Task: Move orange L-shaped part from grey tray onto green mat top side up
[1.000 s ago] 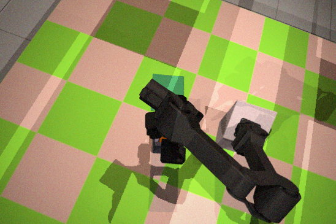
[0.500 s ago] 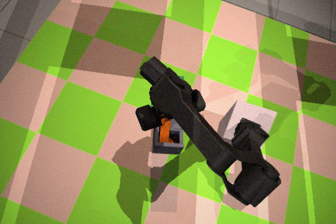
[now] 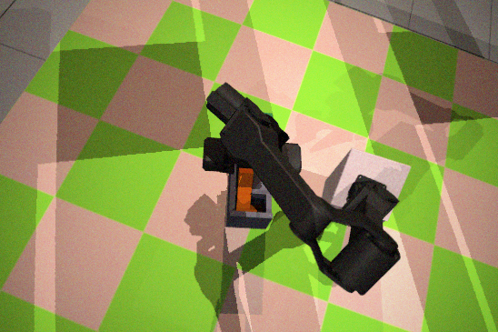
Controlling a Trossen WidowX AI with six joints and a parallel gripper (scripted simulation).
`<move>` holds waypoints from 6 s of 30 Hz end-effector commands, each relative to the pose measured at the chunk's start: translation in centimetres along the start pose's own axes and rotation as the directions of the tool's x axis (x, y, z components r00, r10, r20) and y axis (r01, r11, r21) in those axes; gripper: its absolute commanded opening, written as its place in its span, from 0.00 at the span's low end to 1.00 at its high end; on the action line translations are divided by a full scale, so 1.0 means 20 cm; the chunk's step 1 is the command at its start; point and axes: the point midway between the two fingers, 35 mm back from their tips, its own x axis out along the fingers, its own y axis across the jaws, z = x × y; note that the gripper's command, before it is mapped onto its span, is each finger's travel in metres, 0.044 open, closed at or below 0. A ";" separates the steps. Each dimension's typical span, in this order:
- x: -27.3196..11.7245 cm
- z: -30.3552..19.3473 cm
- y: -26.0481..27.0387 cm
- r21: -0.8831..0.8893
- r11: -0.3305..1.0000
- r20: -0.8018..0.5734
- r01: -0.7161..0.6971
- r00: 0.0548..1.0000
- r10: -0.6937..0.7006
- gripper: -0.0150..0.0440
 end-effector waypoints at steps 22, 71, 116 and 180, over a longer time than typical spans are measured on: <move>0.19 0.00 0.00 0.010 1.000 -0.007 -0.001 1.000 0.001 0.73; 0.14 0.00 0.00 0.007 1.000 -0.005 -0.002 1.000 0.002 0.25; -0.17 0.00 0.00 0.010 1.000 -0.006 0.000 1.000 0.000 0.25; -0.08 0.83 -0.09 0.007 1.000 0.003 0.000 1.000 0.000 0.25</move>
